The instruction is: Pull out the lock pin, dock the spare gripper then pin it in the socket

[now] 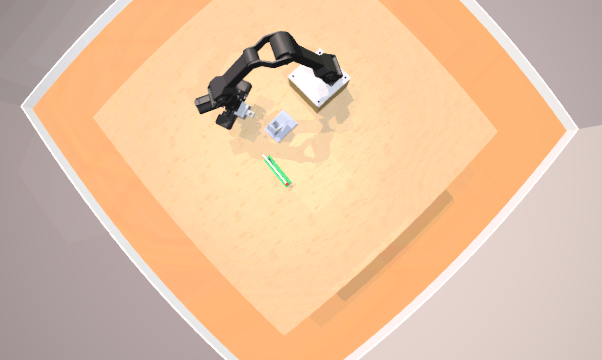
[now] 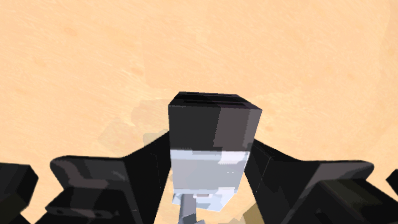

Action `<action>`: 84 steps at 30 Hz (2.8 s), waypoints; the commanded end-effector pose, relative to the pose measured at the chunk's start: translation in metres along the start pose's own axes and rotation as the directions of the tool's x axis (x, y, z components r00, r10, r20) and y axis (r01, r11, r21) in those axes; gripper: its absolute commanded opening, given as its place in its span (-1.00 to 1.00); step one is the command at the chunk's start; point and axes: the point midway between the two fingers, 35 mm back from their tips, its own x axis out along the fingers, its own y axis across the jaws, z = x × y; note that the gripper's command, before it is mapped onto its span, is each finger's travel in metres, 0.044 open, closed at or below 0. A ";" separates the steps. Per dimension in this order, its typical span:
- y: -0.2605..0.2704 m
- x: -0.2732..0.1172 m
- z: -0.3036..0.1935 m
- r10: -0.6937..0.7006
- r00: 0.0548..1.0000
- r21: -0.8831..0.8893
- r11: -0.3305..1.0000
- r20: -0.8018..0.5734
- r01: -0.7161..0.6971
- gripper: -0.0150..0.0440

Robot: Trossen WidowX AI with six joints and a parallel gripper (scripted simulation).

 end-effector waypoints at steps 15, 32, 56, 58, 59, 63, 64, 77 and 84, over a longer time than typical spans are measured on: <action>-0.002 -0.004 -0.002 0.008 1.000 0.422 0.907 0.009 -0.011 -0.49; -0.006 -0.005 -0.006 0.009 1.000 0.756 0.655 0.009 -0.012 -0.49; -0.011 -0.006 -0.011 0.009 1.000 0.993 0.118 0.009 -0.010 -0.49; -0.011 -0.006 -0.011 0.009 1.000 0.998 0.069 0.009 -0.010 -0.49; -0.011 -0.006 -0.011 0.009 1.000 0.999 0.044 0.009 -0.010 -0.49; -0.012 -0.006 -0.012 0.009 1.000 0.998 -0.055 0.009 -0.009 -0.49; -0.012 -0.006 -0.012 0.009 1.000 0.997 -0.080 0.009 -0.009 -0.49; -0.015 -0.007 -0.015 0.009 1.000 0.920 -0.392 0.010 -0.005 -0.49; -0.017 -0.007 -0.016 0.009 1.000 0.839 -0.545 0.010 -0.003 -0.49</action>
